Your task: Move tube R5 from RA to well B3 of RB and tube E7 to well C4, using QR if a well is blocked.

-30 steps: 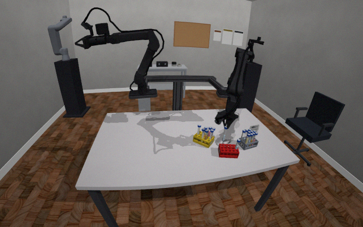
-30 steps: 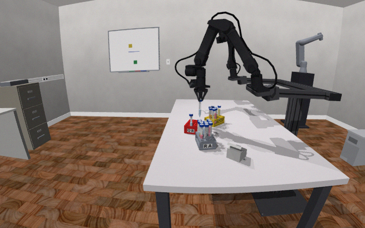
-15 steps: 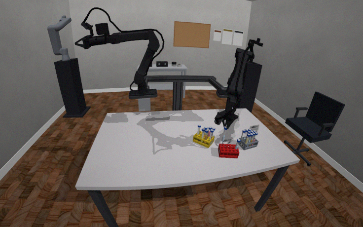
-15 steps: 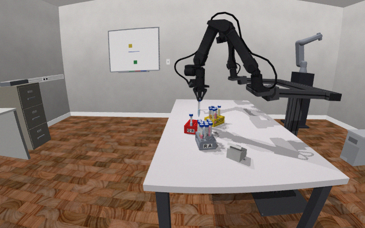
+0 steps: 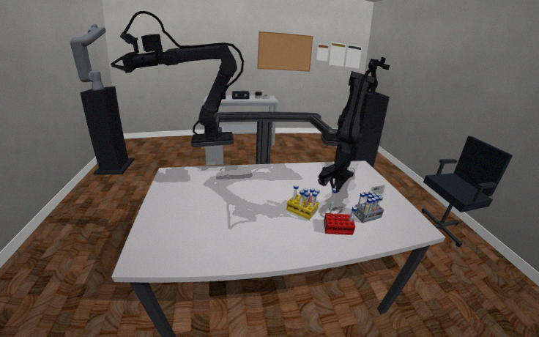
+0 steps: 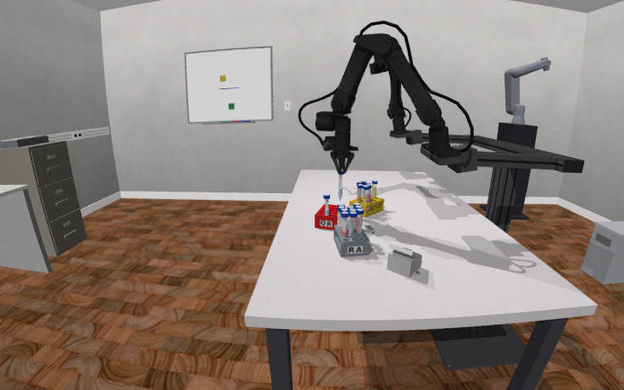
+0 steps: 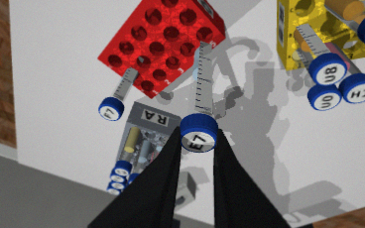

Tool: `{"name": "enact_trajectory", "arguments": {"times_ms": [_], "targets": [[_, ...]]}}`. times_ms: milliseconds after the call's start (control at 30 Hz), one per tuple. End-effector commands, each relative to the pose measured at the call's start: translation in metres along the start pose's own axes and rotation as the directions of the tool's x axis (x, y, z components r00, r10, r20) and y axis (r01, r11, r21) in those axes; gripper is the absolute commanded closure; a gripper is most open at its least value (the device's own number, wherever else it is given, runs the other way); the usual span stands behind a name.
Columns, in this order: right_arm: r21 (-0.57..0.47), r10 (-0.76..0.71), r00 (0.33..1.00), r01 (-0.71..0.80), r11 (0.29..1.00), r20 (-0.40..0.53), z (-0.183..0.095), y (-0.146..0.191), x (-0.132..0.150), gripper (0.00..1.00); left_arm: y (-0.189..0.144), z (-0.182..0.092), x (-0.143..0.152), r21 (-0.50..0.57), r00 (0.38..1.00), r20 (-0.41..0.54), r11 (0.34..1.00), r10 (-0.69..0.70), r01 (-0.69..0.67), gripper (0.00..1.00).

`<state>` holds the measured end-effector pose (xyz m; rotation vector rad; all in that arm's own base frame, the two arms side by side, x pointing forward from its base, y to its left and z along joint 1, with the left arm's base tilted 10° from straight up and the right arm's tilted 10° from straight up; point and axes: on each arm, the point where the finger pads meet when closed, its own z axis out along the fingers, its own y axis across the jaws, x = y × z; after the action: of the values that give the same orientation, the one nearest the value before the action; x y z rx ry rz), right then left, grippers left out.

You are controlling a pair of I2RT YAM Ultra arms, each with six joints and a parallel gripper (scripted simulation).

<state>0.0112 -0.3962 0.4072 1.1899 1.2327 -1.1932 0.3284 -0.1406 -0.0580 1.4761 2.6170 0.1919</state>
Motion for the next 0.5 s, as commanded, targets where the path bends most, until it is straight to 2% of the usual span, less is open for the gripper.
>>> {"name": "enact_trajectory", "arguments": {"times_ms": [0, 100, 267, 467], "targets": [[0.022, 0.008, 0.999, -0.009, 1.0, 0.05, -0.012, -0.008, -0.025, 1.0, -0.005, 0.007, 0.003, 0.013, 1.0, -0.004, 1.0, 0.002, -0.002, 1.0], [0.022, 0.008, 0.999, -0.009, 1.0, 0.05, -0.012, -0.008, -0.025, 1.0, -0.001, -0.001, -0.001, 0.002, 1.0, 0.014, 1.0, -0.001, 0.001, 1.0], [0.022, 0.008, 0.999, -0.009, 1.0, 0.05, -0.012, -0.008, -0.025, 1.0, -0.005, 0.009, 0.006, 0.017, 1.0, -0.009, 1.0, 0.001, -0.001, 1.0], [0.022, 0.008, 0.999, -0.009, 1.0, 0.05, -0.012, -0.008, -0.025, 1.0, -0.002, 0.008, 0.002, 0.009, 1.0, 0.004, 1.0, 0.0, 0.0, 1.0]]}}
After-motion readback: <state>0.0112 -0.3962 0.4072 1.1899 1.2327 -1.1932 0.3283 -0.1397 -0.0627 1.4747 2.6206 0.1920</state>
